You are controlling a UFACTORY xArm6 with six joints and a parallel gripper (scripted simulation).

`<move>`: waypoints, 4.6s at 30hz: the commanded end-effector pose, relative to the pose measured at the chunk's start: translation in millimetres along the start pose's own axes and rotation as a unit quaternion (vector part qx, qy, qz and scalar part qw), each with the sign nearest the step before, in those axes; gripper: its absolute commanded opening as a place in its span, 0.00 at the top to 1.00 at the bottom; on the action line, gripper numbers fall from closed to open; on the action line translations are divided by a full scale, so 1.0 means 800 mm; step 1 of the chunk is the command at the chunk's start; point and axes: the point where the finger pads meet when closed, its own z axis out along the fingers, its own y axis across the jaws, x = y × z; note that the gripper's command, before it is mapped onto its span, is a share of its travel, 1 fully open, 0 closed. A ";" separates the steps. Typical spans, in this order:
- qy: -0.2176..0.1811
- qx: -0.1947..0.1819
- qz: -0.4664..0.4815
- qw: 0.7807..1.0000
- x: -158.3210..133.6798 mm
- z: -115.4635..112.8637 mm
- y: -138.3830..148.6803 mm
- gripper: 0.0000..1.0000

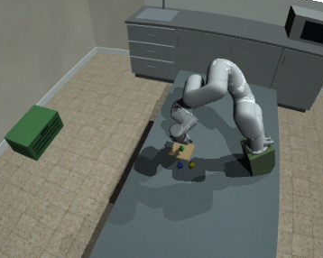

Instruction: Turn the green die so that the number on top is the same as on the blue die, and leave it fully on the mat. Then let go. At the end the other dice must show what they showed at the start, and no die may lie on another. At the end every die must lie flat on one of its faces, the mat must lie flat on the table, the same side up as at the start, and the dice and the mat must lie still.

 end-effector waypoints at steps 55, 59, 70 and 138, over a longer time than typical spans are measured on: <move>0.136 0.005 0.003 0.991 -0.018 0.016 -0.001 0.58; 0.136 0.005 0.003 0.991 -0.022 0.022 -0.001 0.58; 0.136 0.005 0.003 0.991 -0.034 0.045 -0.001 0.58; 0.136 0.005 0.003 0.991 -0.052 0.077 -0.001 0.58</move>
